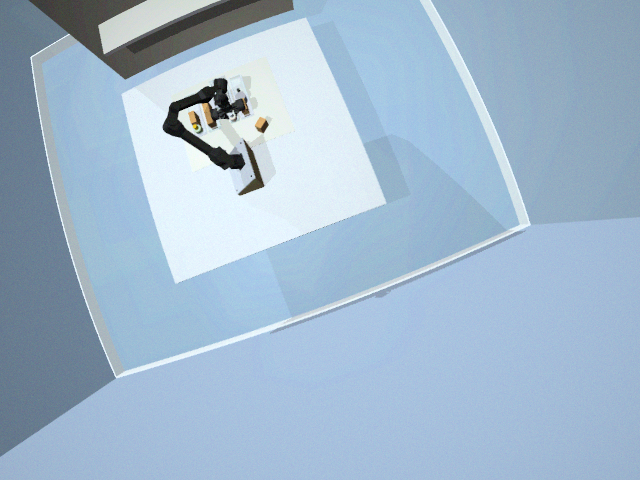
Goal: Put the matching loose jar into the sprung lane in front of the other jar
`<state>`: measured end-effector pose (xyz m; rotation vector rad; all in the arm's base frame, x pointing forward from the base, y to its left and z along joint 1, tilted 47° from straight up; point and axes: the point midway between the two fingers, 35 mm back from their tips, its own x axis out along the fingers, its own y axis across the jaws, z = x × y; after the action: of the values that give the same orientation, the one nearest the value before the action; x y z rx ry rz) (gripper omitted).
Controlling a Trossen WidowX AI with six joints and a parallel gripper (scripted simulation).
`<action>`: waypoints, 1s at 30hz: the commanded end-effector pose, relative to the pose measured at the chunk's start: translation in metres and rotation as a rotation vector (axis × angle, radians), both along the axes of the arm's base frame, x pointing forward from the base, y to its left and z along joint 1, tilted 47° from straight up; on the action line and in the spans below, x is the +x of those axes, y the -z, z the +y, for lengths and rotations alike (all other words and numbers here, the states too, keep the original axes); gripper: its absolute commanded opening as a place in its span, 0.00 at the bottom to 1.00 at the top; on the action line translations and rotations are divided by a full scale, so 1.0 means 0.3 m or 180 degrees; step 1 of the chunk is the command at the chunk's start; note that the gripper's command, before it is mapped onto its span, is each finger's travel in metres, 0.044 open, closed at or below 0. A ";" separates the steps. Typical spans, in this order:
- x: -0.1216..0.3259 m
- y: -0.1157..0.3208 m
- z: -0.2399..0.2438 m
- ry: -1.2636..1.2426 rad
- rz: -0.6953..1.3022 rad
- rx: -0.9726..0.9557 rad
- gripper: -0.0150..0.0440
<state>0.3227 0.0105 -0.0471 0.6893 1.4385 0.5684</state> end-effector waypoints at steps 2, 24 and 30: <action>0.030 -0.008 -0.008 0.0018 -0.0064 -0.0006 0.25; 0.056 -0.015 -0.016 0.0018 -0.0066 -0.0006 0.25; 0.063 -0.018 -0.018 0.0018 -0.0066 -0.0006 0.25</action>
<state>0.3325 0.0081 -0.0450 0.6907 1.4420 0.5686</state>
